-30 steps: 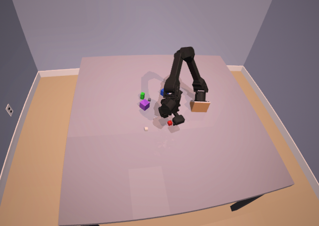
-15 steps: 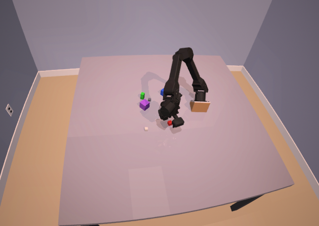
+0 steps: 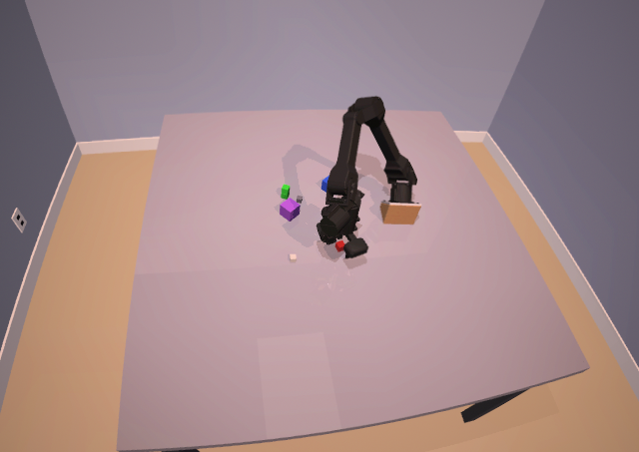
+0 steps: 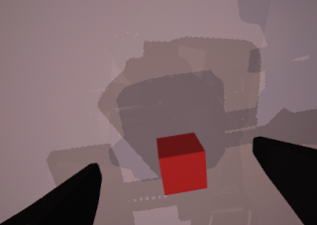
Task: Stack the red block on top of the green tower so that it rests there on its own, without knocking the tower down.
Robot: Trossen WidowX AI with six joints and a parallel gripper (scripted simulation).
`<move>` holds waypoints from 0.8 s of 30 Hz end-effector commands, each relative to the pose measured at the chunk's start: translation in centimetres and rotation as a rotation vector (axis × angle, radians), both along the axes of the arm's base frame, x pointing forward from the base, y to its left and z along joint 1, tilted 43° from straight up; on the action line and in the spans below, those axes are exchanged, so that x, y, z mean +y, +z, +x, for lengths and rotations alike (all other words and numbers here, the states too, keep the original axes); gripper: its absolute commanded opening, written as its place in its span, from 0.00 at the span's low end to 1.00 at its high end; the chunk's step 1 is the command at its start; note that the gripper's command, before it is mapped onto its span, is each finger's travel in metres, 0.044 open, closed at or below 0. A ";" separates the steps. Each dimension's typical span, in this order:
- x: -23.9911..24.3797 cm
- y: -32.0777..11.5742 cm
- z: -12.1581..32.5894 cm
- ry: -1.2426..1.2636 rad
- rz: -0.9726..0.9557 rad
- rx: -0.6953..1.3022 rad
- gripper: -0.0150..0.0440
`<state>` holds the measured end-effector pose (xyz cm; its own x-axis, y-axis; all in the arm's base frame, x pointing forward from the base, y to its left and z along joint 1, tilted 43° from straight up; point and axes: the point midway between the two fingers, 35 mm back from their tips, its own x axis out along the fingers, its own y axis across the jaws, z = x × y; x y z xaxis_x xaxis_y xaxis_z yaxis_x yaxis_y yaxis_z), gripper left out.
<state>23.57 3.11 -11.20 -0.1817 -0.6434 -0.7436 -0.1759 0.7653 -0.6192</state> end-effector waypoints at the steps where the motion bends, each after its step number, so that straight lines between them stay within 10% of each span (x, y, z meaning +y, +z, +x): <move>1: -0.2 0.0 -0.1 0.004 -0.004 0.005 1.00; 8: -0.1 0.0 -0.1 0.004 -0.004 0.005 1.00; 24: -0.1 0.0 -0.1 0.004 -0.004 0.005 0.39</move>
